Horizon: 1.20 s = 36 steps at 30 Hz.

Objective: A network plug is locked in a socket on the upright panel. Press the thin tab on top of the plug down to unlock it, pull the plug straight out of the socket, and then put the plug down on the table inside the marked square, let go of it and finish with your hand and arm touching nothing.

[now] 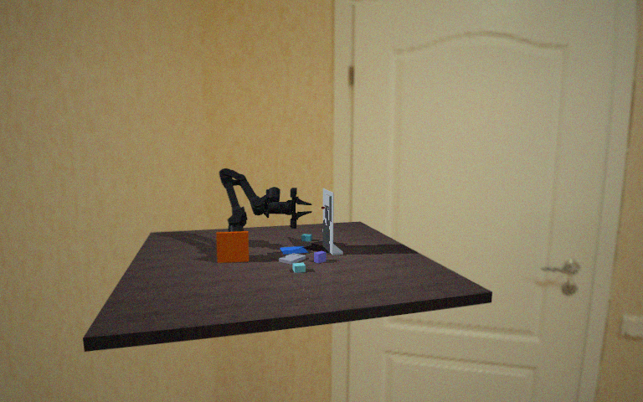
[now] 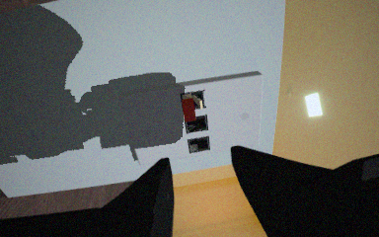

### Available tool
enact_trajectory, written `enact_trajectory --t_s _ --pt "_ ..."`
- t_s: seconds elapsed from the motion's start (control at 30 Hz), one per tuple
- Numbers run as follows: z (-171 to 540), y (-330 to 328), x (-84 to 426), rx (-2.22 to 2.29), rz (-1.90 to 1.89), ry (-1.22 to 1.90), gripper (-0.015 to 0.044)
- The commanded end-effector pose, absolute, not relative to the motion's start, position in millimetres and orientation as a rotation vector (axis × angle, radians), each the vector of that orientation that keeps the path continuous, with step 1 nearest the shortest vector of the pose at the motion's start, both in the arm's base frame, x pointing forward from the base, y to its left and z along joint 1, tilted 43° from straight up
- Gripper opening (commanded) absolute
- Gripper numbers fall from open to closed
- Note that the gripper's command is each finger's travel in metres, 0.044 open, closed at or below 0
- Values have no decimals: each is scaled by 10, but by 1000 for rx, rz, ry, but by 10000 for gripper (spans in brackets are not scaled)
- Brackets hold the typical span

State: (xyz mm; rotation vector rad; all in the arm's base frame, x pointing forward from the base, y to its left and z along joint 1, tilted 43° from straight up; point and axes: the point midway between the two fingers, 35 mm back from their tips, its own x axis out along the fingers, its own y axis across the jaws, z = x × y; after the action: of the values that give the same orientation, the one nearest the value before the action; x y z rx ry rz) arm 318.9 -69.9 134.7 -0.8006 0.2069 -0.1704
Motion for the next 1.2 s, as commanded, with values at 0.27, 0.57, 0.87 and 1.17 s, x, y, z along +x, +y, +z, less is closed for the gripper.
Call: enact_trajectory --t_s 0.27,0.57,0.87,1.17 --pt "1382 -715 3336 -806 -177 203 156" --pt "1398 -722 3466 -806 -177 202 156" --pt "1407 -728 3597 -806 -178 201 156" --pt "1408 -731 3722 -806 -178 201 156"
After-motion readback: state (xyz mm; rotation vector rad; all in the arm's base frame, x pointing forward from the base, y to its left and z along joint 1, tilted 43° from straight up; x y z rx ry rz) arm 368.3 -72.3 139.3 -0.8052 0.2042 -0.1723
